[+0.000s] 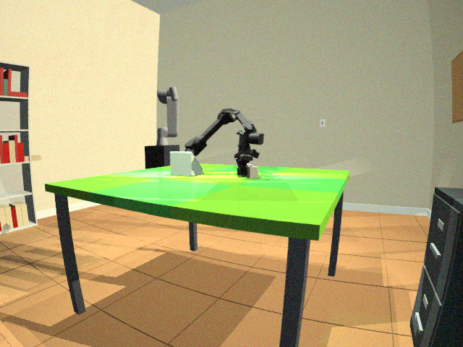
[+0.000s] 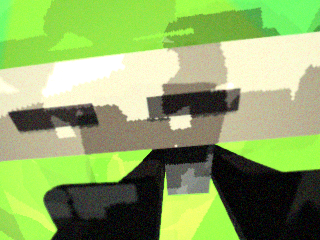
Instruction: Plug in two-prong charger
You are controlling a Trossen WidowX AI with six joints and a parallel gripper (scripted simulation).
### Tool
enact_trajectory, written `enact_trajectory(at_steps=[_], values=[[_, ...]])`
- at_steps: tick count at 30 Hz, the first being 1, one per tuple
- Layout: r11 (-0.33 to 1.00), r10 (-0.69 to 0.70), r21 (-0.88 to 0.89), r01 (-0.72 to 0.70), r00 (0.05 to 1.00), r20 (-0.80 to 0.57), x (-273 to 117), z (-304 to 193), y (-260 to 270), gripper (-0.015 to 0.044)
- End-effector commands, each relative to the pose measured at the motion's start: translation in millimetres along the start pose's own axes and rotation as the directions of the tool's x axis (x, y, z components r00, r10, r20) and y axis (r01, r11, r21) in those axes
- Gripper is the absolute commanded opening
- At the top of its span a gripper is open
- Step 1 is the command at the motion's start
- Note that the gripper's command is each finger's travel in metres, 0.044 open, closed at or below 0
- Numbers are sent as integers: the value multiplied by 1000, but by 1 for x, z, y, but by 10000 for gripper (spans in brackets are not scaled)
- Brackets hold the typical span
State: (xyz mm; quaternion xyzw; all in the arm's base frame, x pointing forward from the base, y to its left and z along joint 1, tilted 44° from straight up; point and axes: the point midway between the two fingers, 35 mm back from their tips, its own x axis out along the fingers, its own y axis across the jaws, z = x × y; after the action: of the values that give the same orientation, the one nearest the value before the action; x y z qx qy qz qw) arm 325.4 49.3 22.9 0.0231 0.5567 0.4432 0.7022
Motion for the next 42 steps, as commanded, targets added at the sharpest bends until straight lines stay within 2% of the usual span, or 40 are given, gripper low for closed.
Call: enact_trajectory(at_steps=[1,42], values=[[1000,0,-20,0,1000,18,2,6,1,0],[1000,0,-20,0,1000,17,-2,4,1,0]])
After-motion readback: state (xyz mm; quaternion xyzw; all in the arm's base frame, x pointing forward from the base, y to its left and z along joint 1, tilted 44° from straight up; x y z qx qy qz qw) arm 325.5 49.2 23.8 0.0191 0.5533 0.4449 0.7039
